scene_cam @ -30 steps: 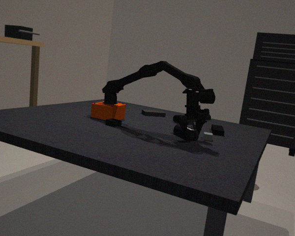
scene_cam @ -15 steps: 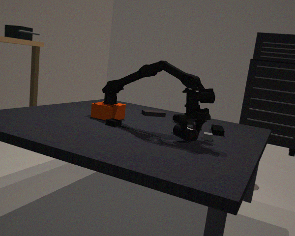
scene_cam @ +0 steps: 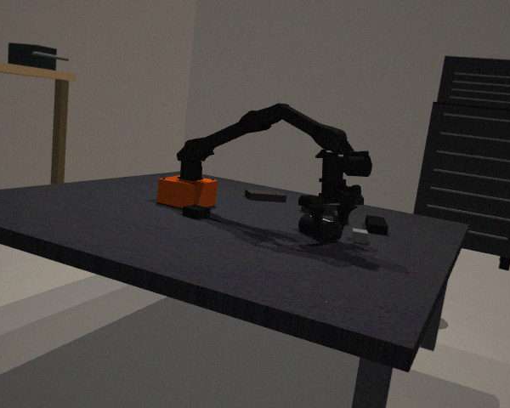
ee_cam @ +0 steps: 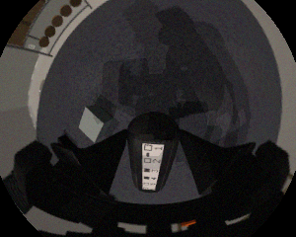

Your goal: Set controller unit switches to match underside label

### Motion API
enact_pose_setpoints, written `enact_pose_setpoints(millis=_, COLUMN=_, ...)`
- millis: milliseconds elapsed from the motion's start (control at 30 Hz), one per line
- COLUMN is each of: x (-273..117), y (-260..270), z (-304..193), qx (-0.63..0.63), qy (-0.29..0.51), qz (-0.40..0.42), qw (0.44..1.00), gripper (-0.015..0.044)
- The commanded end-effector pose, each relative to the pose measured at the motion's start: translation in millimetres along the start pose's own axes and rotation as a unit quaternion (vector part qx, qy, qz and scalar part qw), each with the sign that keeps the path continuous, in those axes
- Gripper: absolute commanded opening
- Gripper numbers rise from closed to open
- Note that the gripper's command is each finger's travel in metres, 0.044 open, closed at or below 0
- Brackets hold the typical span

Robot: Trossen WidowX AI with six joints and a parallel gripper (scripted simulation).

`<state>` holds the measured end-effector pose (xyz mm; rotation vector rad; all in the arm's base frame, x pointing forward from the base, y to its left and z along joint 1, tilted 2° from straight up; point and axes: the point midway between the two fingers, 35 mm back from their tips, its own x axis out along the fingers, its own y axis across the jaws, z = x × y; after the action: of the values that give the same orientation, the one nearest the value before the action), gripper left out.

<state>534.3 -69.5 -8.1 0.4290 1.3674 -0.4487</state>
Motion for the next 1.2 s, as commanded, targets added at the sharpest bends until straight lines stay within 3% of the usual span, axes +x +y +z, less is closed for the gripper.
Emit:
enact_pose_setpoints(millis=0, x=-11.3, y=1.8, z=1.6, qx=0.002, qy=-0.006, qz=0.003, qw=1.000, gripper=0.0336)
enact_pose_setpoints(millis=1167, x=-22.6, y=1.3, z=-6.8, qx=0.002, qy=0.008, qz=-0.004, qw=1.000, gripper=0.0336)
